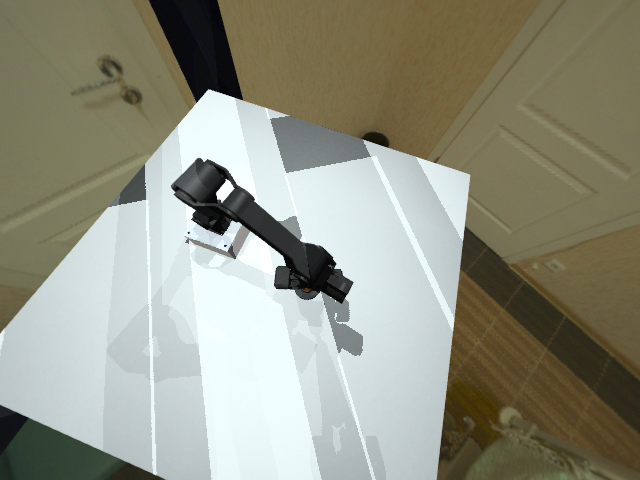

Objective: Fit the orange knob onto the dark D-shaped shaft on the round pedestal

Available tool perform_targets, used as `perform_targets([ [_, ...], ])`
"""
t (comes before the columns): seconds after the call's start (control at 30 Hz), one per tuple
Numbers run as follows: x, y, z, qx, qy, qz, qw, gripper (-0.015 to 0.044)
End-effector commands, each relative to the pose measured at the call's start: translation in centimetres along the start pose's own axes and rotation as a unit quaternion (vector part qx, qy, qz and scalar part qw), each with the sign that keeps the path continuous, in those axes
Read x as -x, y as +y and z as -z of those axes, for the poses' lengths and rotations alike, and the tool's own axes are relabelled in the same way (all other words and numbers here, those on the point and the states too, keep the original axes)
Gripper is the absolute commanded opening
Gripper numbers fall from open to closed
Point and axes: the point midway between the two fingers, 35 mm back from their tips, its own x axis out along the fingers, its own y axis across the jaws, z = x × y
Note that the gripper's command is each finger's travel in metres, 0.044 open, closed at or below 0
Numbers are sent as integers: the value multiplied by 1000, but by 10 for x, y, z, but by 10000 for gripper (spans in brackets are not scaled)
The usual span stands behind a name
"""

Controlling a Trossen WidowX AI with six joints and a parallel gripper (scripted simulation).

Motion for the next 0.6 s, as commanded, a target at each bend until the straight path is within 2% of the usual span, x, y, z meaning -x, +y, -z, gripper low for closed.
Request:
perform_targets([
  [0.0,0,-1,1,2,2,2,1000,0],
  [0.4,5,1,-1,2,2,2,1000,0],
  [0.57,5,2,-2,64,2,2,998,0],
])
